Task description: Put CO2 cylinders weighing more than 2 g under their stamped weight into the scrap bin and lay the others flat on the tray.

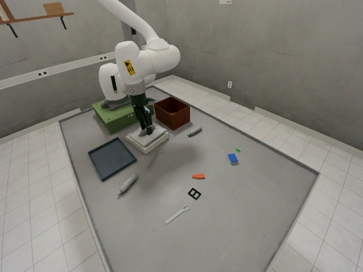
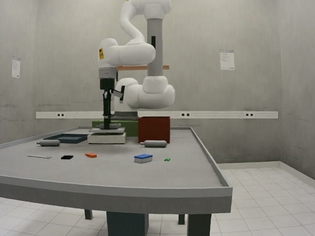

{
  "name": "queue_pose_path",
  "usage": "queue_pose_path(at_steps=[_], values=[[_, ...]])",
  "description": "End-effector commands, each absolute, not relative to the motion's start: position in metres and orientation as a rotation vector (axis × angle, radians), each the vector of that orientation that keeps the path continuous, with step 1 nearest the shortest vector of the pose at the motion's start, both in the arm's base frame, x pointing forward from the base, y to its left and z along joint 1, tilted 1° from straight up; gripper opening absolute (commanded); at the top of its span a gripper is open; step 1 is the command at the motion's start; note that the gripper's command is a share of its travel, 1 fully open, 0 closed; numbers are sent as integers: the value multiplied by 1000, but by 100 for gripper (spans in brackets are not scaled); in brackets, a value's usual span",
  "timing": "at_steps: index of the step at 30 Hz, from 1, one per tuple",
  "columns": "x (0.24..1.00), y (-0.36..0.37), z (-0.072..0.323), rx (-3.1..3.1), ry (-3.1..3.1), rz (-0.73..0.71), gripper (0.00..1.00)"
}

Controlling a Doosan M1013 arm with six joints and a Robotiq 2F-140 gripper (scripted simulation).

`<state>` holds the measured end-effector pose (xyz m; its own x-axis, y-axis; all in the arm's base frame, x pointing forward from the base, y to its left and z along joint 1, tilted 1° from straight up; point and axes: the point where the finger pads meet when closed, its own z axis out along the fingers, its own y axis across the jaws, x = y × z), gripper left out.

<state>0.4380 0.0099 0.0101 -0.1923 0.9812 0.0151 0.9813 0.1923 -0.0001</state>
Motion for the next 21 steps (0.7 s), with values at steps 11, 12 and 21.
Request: queue_pose_path(at_steps=[11, 12, 21], values=[[439, 10, 11, -1990, -2417, -16, 10], [439, 10, 11, -1990, -2417, -16, 10], [439, 10, 26, -1990, -2417, -16, 10]])
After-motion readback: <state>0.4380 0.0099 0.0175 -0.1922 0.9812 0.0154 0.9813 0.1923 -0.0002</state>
